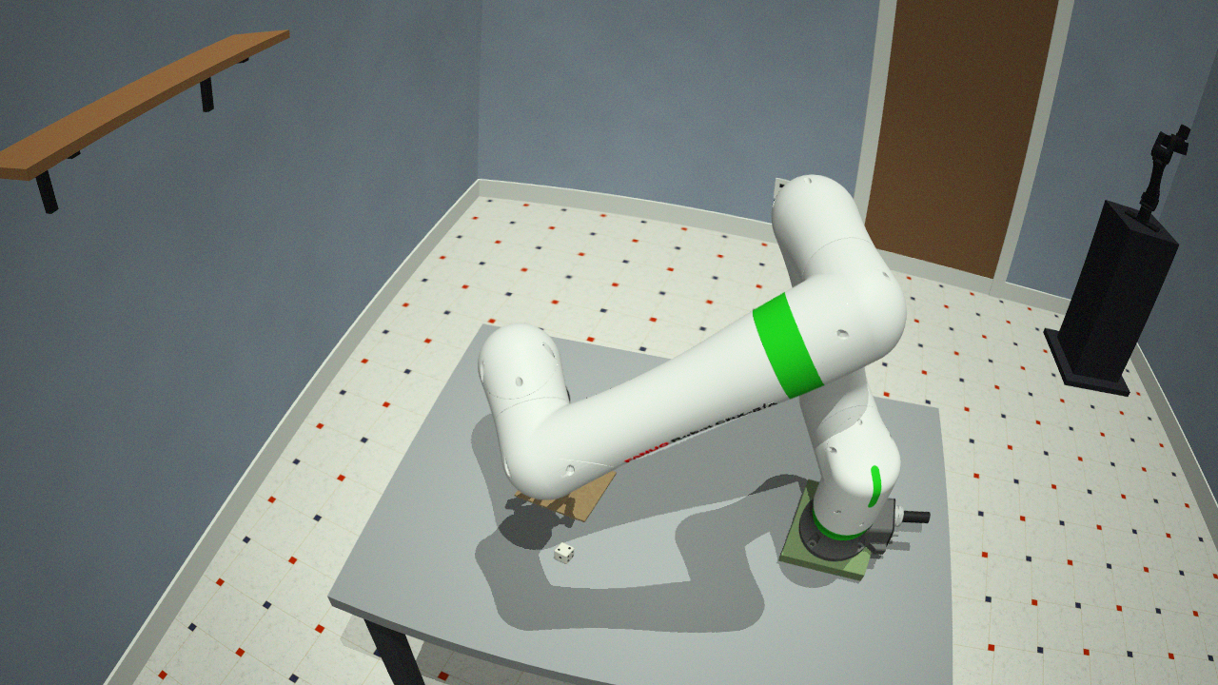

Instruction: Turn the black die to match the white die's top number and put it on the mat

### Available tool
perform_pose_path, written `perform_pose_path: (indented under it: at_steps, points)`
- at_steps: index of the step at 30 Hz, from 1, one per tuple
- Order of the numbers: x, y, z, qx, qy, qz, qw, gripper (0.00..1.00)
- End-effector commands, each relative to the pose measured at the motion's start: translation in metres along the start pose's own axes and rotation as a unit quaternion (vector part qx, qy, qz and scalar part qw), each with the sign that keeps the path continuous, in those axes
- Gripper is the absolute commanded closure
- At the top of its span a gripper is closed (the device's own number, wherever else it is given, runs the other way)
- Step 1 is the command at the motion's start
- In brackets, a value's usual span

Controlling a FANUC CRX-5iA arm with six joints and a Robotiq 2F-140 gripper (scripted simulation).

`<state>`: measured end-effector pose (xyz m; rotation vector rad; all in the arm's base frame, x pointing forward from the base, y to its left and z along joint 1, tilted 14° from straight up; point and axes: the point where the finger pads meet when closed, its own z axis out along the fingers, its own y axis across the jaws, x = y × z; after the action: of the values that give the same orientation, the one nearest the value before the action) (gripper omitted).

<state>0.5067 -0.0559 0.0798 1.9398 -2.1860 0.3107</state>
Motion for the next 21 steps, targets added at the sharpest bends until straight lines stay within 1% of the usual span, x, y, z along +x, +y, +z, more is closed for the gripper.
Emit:
perform_pose_path:
  at_steps: [1,3,5,9,11,16,18,20,21]
  points:
    - [0.0018,0.0012,0.0013,-0.004,-0.018,0.0,1.0,0.87]
    - [0.003,0.0024,0.0028,-0.007,-0.045,0.0,0.999,0.87]
    - [0.003,0.0024,0.0028,-0.007,-0.045,0.0,0.999,0.87]
    - [0.0045,0.0016,0.0021,-0.005,-0.11,0.0,0.994,0.87]
    - [0.0048,0.0001,0.0007,-0.001,-0.13,0.0,0.992,0.87]
    - [0.0091,0.0002,0.0013,-0.001,-0.135,0.0,0.991,0.87]
    - [0.0098,0.0015,0.0027,-0.004,-0.148,0.0,0.989,0.87]
    - [0.0108,0.003,0.0045,-0.008,-0.174,0.0,0.985,0.87]
    - [0.0108,0.003,0.0045,-0.008,-0.174,0.0,0.985,0.87]
